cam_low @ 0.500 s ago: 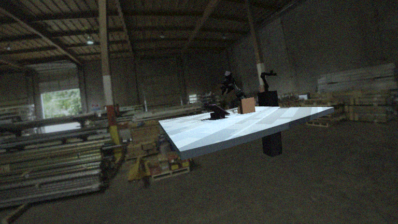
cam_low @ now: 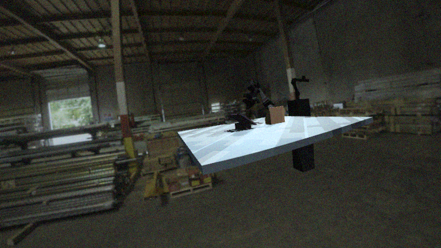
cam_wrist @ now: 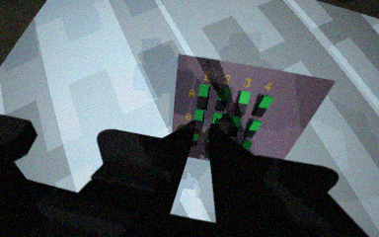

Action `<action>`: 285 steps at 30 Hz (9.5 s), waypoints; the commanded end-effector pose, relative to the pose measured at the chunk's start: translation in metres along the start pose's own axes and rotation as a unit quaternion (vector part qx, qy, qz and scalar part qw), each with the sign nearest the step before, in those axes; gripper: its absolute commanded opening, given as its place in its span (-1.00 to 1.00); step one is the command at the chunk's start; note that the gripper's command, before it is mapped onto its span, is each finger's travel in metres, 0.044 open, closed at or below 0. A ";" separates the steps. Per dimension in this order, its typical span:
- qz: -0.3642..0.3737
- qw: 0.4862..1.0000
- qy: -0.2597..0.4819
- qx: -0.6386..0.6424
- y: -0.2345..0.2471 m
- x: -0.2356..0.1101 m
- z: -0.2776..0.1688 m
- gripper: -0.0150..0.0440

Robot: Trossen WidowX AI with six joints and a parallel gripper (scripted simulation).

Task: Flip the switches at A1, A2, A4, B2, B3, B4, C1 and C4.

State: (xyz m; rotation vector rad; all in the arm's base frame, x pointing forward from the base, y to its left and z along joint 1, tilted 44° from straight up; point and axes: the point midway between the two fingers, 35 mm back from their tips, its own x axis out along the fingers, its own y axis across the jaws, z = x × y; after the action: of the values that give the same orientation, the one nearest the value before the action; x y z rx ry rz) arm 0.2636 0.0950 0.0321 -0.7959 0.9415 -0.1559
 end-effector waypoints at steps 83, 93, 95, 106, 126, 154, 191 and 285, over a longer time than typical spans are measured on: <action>0.000 1.000 -0.018 0.001 0.002 0.070 0.002 -0.49; 0.003 1.000 -0.005 0.001 0.003 0.014 0.003 -0.49; 0.002 1.000 -0.004 0.000 0.002 0.006 0.002 -0.49; 0.001 1.000 -0.003 0.000 -0.028 0.008 0.021 -0.49; 0.000 1.000 0.008 0.001 -0.029 0.060 0.022 -0.49; -0.001 1.000 0.008 0.001 -0.029 0.066 0.022 -0.49; -0.002 1.000 0.008 0.001 -0.030 0.067 0.022 -0.49; -0.002 1.000 0.008 0.000 -0.091 0.069 0.022 -0.49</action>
State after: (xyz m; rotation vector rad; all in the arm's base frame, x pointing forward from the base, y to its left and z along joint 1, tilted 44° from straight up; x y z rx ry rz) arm 0.3408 0.0118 0.0554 -0.7978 0.9545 -0.1696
